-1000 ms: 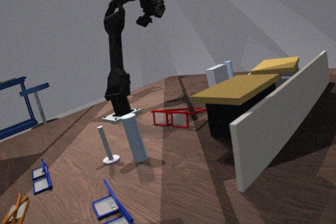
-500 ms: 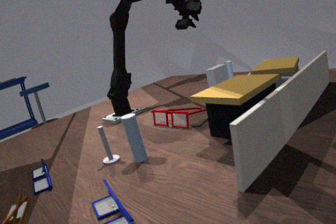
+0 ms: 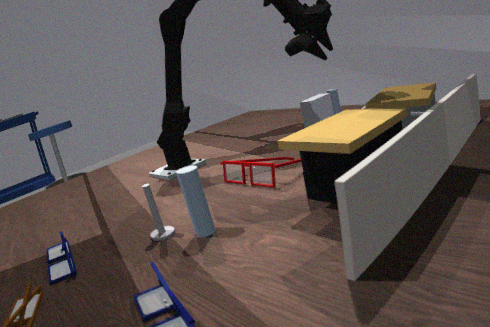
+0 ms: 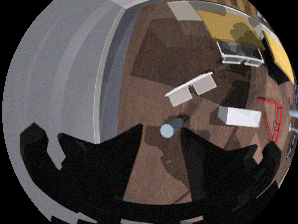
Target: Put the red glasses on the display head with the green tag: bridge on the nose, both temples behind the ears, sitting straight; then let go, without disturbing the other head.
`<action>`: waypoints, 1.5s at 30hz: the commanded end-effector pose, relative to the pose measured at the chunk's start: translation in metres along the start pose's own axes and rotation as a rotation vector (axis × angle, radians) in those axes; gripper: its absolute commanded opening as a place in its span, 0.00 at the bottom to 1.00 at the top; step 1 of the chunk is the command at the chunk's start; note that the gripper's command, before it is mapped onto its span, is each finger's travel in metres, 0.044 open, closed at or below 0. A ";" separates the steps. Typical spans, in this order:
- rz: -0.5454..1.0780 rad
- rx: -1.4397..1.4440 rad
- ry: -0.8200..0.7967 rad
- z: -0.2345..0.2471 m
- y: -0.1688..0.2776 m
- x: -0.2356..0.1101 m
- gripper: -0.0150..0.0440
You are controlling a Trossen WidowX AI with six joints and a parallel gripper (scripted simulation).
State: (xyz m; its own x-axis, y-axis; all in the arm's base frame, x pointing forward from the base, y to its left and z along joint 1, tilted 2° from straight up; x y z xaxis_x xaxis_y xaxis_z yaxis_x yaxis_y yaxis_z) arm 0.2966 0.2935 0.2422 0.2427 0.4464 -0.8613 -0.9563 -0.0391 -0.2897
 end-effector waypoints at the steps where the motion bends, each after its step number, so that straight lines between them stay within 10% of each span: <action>1: 0.003 -0.018 0.103 -0.055 -0.017 0.003 0.59; 20: 0.313 -0.072 0.436 -0.356 0.016 -0.046 0.59; 45: 0.329 -0.072 0.436 -0.364 0.025 -0.038 0.46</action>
State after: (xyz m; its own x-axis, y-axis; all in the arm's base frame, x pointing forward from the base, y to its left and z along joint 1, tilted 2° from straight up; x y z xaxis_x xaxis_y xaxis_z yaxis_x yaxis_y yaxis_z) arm 0.3246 -0.0501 0.1241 0.0094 -0.0110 -0.9999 -0.9838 -0.1790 -0.0073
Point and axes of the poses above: the point midway between the two fingers, 35 mm back from their tips, its own x axis out along the fingers, its own z axis across the jaws, y = z × x, the point moved 3 cm from there along -x, back along the fingers, and after that the axes turned 15 degrees about -x, right-handed, at the moved point
